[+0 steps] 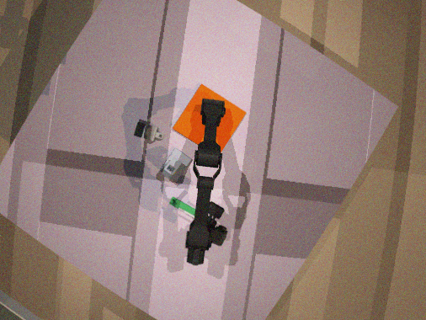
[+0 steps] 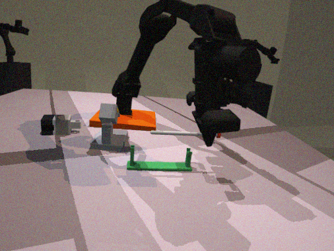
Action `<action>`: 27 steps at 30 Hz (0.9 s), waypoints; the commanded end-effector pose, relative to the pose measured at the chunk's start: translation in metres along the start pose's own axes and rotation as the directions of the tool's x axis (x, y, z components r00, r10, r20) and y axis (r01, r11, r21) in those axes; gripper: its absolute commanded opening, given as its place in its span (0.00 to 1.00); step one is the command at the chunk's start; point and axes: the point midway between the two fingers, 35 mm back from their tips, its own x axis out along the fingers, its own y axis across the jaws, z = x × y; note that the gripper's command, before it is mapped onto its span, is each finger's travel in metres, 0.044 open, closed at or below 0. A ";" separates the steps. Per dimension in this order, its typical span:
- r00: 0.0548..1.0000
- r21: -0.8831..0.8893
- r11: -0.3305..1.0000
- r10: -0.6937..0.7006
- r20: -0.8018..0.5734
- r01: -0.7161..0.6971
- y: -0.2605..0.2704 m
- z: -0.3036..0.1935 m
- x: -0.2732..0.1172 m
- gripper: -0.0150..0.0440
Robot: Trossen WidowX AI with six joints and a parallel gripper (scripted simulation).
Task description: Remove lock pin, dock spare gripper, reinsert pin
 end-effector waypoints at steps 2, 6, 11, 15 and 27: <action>1.000 -0.003 1.000 -0.001 0.000 0.001 -0.001 -0.001 0.007 0.25; 1.000 -0.003 1.000 0.000 0.000 0.000 -0.001 -0.002 0.013 0.25; 1.000 -0.003 1.000 0.002 -0.001 -0.002 -0.002 -0.003 0.020 0.25; 1.000 -0.002 1.000 0.003 -0.001 -0.003 -0.002 -0.004 0.027 0.25; 1.000 -0.002 1.000 0.005 -0.002 -0.005 -0.003 -0.005 0.034 0.25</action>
